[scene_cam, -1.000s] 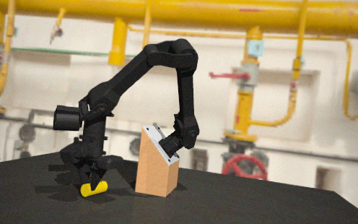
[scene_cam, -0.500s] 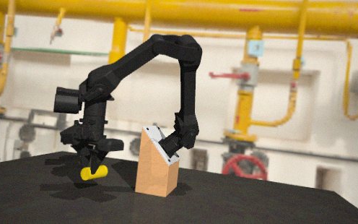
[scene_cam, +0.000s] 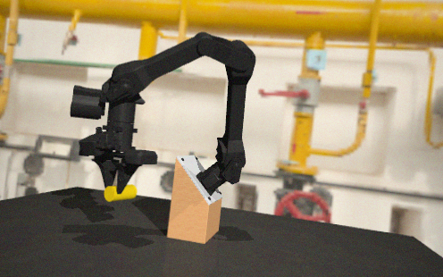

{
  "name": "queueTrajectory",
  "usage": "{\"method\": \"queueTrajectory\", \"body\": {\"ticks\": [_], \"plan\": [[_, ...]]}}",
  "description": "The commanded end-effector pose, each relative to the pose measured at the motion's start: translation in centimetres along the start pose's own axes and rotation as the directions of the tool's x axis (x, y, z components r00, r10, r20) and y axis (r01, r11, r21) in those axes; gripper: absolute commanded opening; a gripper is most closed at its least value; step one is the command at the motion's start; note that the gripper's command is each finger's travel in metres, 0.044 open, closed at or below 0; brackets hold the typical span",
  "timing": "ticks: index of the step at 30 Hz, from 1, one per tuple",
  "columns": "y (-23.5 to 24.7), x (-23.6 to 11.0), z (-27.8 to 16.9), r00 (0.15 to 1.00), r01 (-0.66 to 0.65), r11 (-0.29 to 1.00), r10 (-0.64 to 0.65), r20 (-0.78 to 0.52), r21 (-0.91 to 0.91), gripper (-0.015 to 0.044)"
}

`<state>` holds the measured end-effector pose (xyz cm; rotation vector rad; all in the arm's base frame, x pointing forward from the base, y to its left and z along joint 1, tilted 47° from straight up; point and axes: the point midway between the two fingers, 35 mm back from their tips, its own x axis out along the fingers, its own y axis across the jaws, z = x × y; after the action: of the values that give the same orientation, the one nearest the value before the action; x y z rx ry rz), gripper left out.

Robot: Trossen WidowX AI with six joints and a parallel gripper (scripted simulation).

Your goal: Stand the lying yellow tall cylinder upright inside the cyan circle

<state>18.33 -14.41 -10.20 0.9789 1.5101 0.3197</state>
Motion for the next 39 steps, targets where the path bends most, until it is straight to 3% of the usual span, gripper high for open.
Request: {"method": "queueTrajectory", "body": {"ticks": [1,39], "plan": [[0.0,-1.0,0.1,1.0,0.008,1.0,-0.008,0.008,-0.009,0.0105],[8.1,-2.9,4.3,0.998,0.051,0.998,-0.05,0.039,-0.032,0.0105]]}}
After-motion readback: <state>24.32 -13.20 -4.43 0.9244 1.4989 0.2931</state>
